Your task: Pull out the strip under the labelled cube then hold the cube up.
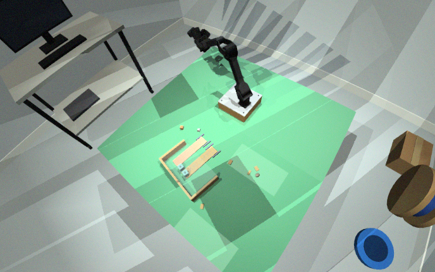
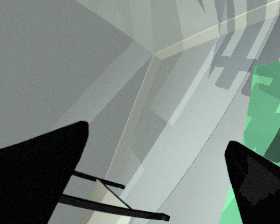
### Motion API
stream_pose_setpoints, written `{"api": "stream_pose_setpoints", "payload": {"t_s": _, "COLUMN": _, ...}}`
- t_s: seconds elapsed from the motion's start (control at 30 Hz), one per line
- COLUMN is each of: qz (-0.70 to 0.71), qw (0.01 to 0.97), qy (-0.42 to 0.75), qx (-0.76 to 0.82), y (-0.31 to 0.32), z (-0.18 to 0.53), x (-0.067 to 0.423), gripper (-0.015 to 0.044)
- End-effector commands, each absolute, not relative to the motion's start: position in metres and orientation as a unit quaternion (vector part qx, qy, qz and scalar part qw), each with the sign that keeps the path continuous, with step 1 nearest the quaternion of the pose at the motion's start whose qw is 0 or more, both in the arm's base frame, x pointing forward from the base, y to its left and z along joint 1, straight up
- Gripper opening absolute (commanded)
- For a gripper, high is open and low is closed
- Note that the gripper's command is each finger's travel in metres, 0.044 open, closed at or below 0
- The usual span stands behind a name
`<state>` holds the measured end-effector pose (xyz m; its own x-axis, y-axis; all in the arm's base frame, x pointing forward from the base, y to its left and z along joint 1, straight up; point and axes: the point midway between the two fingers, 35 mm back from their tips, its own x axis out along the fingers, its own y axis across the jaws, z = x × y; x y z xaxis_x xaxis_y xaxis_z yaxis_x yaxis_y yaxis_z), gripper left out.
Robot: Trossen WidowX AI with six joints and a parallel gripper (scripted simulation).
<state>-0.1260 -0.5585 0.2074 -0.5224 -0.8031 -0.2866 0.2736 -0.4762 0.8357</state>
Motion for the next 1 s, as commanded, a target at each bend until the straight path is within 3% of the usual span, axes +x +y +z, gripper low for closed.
{"api": "stream_pose_setpoints", "payload": {"t_s": 0.0, "qz": -0.775, "qw": 0.398, "qy": -0.328, "qx": 0.364, "y": -0.555, "z": 0.211, "x": -0.067, "gripper": 0.0400}}
{"api": "stream_pose_setpoints", "payload": {"t_s": 0.47, "qz": -0.670, "qw": 0.632, "qy": -0.099, "qx": 0.376, "y": -0.473, "z": 0.217, "x": 0.160, "gripper": 0.0400}}
{"api": "stream_pose_setpoints", "payload": {"t_s": 0.97, "qz": -0.433, "qw": 0.848, "qy": 0.131, "qx": 0.276, "y": -0.276, "z": 0.206, "x": 0.322, "gripper": 0.0400}}
